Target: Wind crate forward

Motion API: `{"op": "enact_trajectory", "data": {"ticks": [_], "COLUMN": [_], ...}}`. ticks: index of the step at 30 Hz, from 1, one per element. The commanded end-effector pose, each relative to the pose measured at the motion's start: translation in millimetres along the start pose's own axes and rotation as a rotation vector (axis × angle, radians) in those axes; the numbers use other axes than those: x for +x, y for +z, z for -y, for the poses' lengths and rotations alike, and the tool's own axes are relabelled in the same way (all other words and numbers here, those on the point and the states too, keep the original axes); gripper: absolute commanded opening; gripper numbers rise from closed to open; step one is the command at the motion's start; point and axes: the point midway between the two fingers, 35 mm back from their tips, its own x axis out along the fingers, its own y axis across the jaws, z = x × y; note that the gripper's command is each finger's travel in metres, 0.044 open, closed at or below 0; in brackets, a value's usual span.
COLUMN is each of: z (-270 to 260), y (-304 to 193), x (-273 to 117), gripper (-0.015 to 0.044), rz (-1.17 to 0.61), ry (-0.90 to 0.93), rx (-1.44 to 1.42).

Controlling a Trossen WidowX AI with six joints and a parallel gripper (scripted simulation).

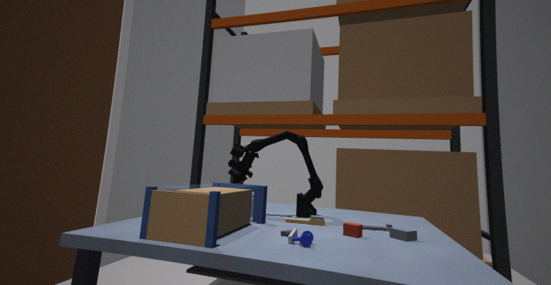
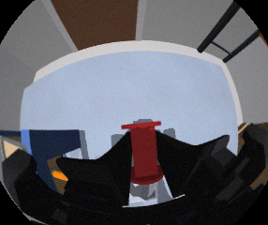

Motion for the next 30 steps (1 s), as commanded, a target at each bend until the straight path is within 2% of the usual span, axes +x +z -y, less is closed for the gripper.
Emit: {"op": "enact_trajectory", "data": {"ticks": [1,30], "z": [-25.4,-68.9], "y": [-3.0,-16.9], "x": [0.4,-6.9], "gripper": [0.0,0.0], "rz": [-0.003,-0.005], "ry": [0.039,0.042], "rx": [-0.025,-0.026]}}
